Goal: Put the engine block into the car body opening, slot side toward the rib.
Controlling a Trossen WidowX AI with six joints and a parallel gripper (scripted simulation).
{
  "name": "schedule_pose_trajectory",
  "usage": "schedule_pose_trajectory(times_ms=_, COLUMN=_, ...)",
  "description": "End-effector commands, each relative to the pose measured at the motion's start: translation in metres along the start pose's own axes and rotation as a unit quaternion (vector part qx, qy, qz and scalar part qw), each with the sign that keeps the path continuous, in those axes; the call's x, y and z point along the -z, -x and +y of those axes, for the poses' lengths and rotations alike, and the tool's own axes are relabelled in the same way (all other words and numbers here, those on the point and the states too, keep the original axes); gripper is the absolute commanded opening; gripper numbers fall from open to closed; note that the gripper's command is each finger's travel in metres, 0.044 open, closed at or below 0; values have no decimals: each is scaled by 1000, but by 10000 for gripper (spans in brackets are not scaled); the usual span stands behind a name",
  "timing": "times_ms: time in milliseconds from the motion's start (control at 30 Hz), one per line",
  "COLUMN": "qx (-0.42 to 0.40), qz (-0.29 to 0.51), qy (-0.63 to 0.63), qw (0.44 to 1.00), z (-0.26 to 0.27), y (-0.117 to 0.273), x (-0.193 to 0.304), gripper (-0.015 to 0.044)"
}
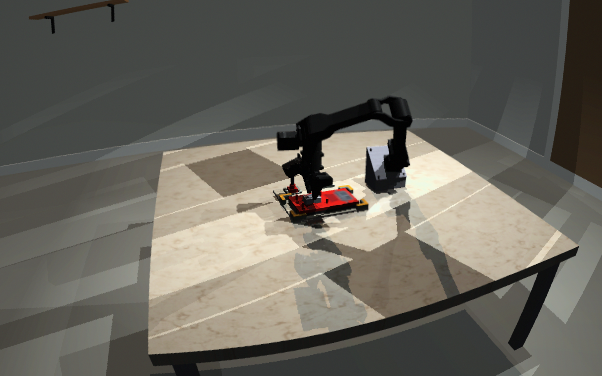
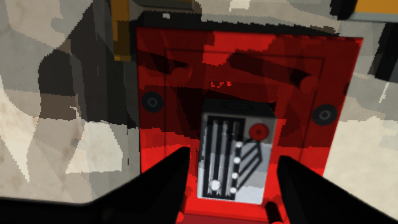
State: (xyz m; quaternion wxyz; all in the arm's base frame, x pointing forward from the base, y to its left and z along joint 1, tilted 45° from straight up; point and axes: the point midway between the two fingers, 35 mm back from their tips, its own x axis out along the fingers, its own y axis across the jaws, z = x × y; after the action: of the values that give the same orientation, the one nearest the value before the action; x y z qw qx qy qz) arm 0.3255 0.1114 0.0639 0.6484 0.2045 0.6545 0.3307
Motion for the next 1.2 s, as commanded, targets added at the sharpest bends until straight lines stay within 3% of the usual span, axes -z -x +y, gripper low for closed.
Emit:
schedule_pose_trajectory(times_ms=0, qx=0, qz=0, qy=0, qw=1000, z=0, y=0, x=0, gripper=290)
schedule_pose_trajectory(times_ms=200, qx=0, qz=0, qy=0, qw=1000, z=0, y=0, x=0, gripper=440)
schedule_pose_trajectory(times_ms=767, qx=-2, qz=-1, qy=-2, qw=1000, z=-1, y=14, x=1, gripper=440)
schedule_pose_trajectory(times_ms=1167, qx=-2, qz=-1, qy=-2, qw=1000, z=-1, y=14, x=1, gripper=125)
